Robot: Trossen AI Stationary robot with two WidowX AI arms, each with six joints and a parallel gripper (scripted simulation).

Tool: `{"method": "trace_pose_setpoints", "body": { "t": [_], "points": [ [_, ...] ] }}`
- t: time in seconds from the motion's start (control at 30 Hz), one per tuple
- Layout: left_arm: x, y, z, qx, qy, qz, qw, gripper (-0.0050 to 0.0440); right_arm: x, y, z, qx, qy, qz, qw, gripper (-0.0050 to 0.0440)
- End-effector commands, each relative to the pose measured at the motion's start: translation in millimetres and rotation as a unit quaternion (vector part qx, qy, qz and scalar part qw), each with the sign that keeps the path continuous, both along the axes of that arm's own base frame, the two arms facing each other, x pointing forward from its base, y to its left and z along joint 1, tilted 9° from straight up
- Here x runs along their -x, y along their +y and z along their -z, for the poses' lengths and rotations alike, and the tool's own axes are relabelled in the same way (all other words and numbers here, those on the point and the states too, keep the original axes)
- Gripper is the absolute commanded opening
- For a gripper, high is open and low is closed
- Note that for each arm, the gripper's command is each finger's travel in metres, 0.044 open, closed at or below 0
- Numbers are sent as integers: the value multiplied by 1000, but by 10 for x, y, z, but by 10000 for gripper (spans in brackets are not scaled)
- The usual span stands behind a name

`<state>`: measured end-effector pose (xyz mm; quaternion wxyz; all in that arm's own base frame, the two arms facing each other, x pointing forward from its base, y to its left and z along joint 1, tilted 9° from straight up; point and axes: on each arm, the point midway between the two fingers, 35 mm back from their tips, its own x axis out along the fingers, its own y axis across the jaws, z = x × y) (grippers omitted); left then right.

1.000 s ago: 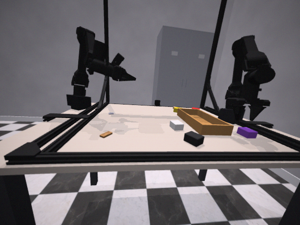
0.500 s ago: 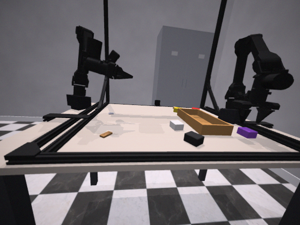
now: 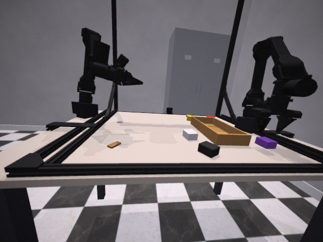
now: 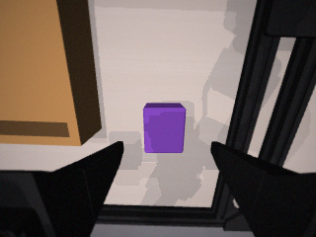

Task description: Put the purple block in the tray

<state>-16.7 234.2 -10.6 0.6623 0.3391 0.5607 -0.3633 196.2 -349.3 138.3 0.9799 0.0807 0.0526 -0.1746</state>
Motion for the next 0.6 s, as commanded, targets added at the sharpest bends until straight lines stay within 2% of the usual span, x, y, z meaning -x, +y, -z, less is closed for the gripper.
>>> {"method": "trace_pose_setpoints", "body": {
  "t": [0.0, 0.13, 0.57],
  "points": [
    [-8, 6, -4, 0, -3, 1, 1000, 400, 0, -3, 0, 3, 0, -1, 1000, 400],
    [-24, -10, 137, 0, -3, 1, 1000, 400, 0, -3, 0, 3, 0, -1, 1000, 400],
    [-38, -15, 269, 0, -3, 1, 1000, 400, 0, -3, 0, 3, 0, -1, 1000, 400]
  ]
}}
